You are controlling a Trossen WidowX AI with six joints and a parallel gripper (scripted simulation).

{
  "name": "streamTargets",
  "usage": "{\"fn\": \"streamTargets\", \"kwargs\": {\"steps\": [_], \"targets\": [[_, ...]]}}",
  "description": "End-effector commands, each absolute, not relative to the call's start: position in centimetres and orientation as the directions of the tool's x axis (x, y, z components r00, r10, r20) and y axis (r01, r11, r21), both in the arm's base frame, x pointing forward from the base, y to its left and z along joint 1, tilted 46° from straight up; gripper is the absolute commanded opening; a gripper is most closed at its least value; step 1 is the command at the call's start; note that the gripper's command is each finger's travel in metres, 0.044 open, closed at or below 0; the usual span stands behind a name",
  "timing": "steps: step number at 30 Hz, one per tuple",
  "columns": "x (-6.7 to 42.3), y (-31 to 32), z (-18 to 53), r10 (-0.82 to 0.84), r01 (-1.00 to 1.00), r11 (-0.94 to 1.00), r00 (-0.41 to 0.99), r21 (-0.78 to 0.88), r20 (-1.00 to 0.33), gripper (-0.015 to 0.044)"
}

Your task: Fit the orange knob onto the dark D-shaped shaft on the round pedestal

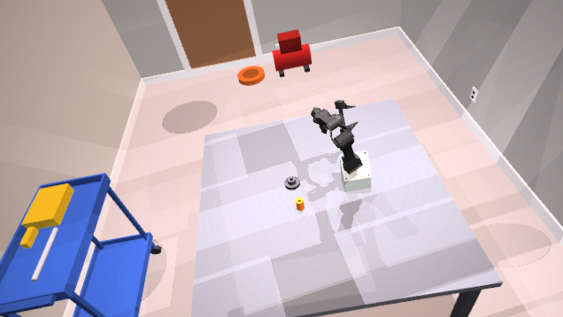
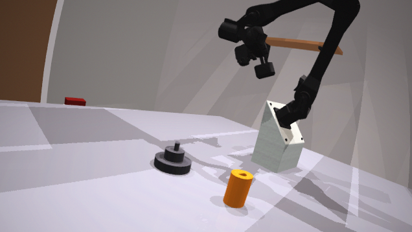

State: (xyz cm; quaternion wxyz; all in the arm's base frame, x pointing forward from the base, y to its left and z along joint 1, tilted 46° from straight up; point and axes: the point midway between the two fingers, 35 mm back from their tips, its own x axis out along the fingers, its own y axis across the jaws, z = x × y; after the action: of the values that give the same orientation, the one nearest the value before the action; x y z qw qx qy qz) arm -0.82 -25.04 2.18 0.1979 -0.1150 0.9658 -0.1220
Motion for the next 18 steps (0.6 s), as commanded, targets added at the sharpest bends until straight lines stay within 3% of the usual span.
{"fn": "streamTargets", "kwargs": {"steps": [1,3,10,18], "targets": [[-0.8,-25.0,2.2,-0.270,-0.174,0.944,-0.895,-0.281,-0.354,0.0426],[-0.1,-24.9,1.9,-0.266,-0.160,0.945,-0.883,-0.287,-0.386,0.0440],[7.6,-21.7,-0.4,-0.194,-0.014,0.965,-0.706,-0.261,-0.681,0.0440],[17.1,-14.6,-1.0,-0.006,0.097,0.994,-0.420,-0.051,-0.907,0.0440]]}}
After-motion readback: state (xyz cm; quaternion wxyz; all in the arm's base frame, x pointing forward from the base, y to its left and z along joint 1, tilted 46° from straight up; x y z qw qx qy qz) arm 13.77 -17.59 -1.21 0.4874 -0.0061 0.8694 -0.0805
